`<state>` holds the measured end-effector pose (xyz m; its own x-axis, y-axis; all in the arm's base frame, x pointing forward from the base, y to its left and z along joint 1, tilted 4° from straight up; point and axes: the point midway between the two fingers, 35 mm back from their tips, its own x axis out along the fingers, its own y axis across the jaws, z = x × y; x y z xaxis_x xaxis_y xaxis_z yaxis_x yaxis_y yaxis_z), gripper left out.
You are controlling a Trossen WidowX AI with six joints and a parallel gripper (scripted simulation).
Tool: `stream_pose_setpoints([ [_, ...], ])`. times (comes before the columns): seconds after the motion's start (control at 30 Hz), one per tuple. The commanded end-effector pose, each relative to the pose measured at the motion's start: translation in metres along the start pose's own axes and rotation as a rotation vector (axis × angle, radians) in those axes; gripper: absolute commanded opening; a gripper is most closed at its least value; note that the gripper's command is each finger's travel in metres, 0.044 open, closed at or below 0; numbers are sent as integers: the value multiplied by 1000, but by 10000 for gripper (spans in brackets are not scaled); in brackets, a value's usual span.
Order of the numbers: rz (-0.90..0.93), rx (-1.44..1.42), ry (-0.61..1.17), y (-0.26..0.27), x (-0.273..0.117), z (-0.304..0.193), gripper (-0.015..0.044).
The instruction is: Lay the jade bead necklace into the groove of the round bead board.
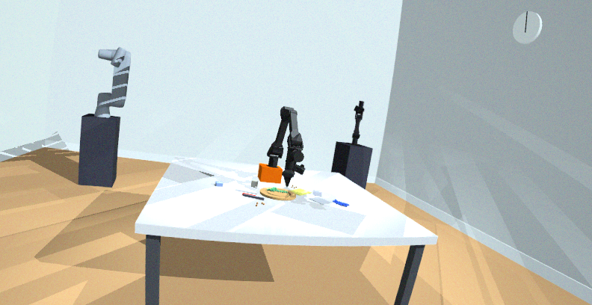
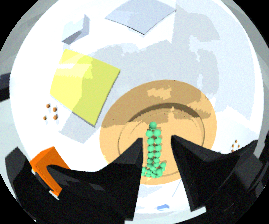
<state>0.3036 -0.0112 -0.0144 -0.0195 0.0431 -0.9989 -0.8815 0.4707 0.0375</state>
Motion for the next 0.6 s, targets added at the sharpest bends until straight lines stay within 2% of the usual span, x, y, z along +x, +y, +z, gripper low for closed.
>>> stream_pose_setpoints([
  [0.0, 4, 14, -1, 0, 8, 1, 120],
  [0.57, -5, 11, -4, -2, 21, 2, 120],
])
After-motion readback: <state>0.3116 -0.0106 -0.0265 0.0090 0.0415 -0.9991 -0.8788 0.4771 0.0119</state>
